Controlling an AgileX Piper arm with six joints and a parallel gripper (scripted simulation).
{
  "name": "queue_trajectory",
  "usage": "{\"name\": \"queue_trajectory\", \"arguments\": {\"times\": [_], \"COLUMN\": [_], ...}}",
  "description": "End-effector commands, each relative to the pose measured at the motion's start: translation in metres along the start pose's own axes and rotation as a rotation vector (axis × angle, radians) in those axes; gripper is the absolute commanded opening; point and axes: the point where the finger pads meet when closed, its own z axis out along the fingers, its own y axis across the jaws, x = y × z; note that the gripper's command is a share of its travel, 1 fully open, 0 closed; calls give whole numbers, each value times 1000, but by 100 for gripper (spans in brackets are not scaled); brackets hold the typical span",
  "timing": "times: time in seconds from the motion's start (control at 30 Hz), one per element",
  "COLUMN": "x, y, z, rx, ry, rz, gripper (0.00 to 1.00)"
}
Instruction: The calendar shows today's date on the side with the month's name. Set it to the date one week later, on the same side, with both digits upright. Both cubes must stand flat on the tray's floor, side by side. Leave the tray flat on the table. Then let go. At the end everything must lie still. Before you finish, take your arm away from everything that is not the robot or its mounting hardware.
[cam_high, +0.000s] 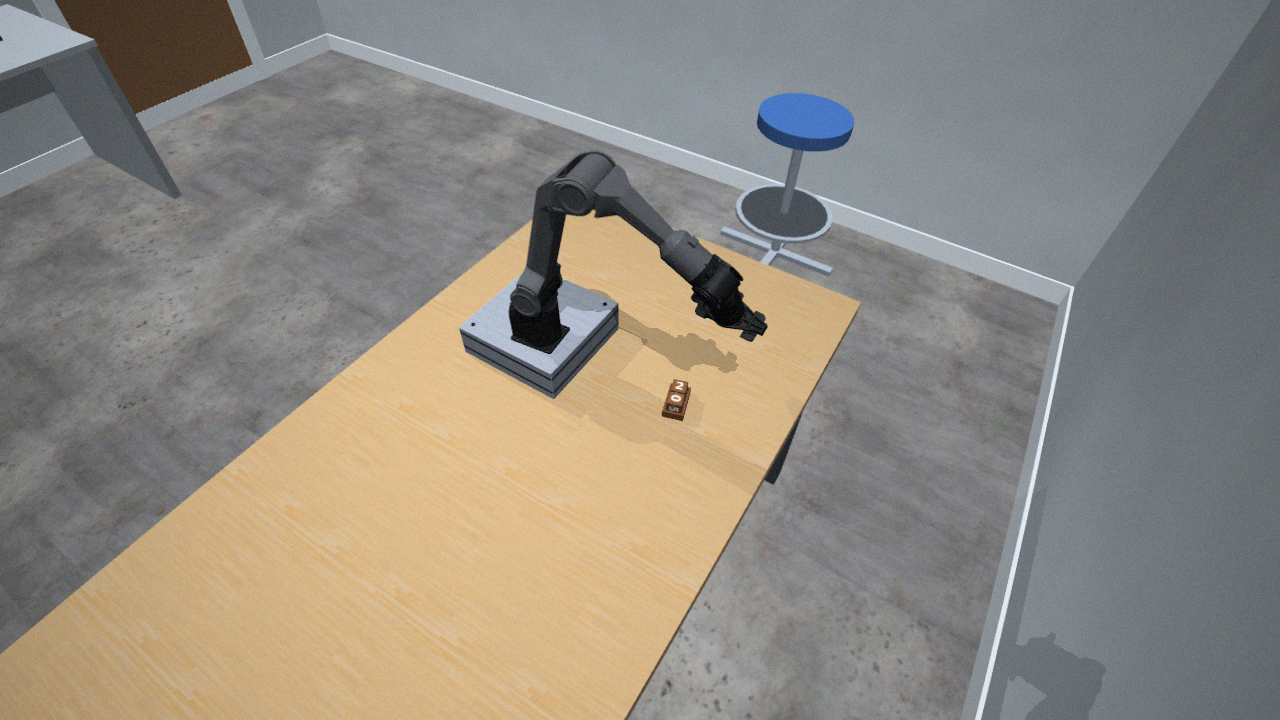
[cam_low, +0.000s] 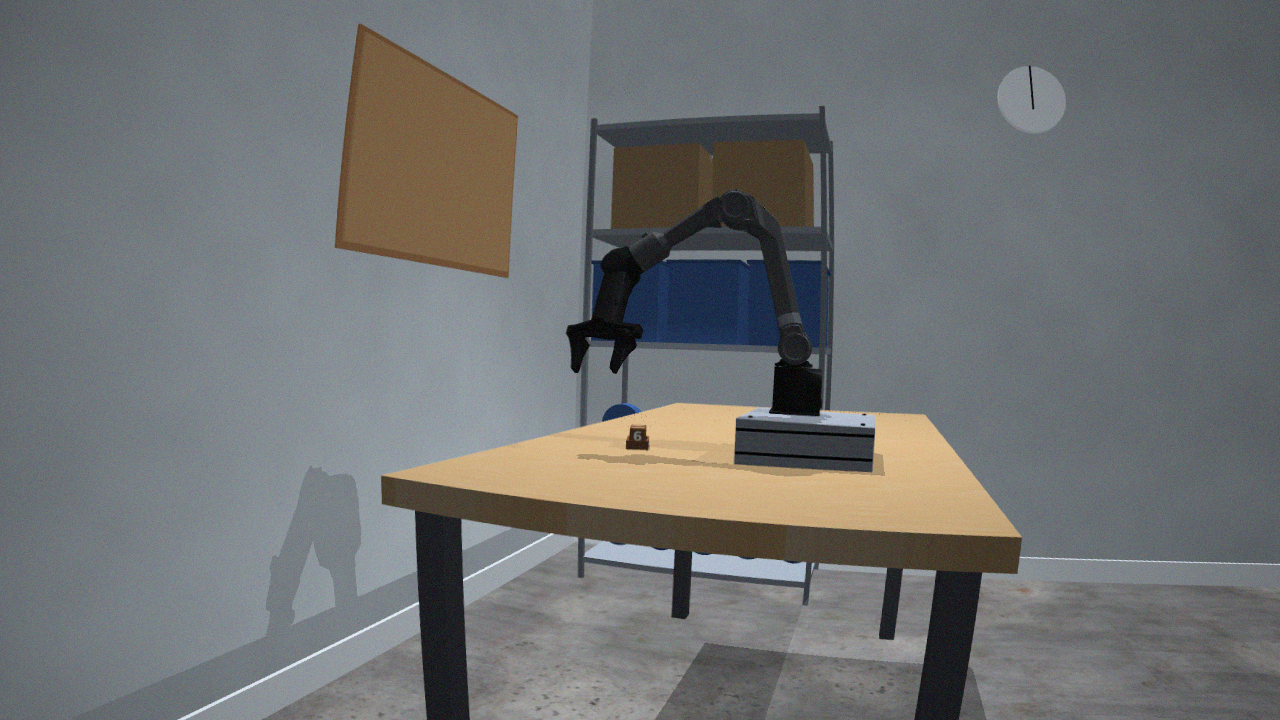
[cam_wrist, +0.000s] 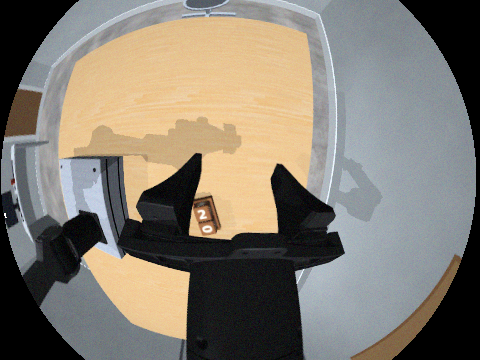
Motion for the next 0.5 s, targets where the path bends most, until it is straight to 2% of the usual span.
{"name": "queue_trajectory", "arguments": {"times": [0.0,0.13,0.23,0.33,0.47], "x": [24,69,93,105,108], "y": [11,27,32,35,35], "z": [-14,-46,-67,-79,-82], "rx": [-16,-44,-58,-66,-67], "ry": [119,347,471,539,556], "rz": [-89,-237,-305,-339,-347], "gripper": [100,100,100,100,100]}}
